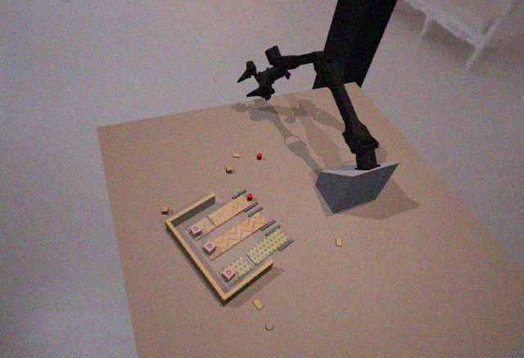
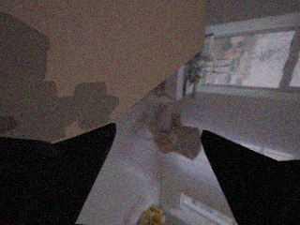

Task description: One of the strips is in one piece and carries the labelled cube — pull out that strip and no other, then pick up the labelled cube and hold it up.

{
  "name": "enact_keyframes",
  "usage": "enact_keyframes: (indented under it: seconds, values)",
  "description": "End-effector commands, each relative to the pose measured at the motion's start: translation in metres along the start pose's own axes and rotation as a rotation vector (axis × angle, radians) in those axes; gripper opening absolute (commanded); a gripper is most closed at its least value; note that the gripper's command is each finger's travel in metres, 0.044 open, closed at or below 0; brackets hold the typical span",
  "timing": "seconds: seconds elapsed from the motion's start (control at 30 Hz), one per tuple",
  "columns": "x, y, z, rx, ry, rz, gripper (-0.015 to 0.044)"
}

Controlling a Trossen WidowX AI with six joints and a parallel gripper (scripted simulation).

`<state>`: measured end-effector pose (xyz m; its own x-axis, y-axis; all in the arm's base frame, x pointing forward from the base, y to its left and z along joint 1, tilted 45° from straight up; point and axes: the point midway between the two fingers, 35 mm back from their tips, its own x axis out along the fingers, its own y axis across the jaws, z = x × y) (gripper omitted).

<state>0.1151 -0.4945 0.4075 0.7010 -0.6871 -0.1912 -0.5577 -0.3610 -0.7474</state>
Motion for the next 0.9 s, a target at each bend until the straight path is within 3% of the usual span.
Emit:
enact_keyframes:
  seconds: [0.0, 0.23, 0.47, 0.67, 0.87]
  values:
    - [0.002, 0.0, 0.002, 0.007, -0.002, 0.001, 0.04]
    - [0.075, -0.009, 0.09, 0.242, -0.07, 0.037, 0.04]
    - [0.126, -0.027, 0.214, 0.489, -0.136, 0.099, 0.04]
    - [0.135, -0.042, 0.327, 0.674, -0.17, 0.16, 0.04]
    - [0.111, -0.05, 0.437, 0.843, -0.183, 0.218, 0.04]
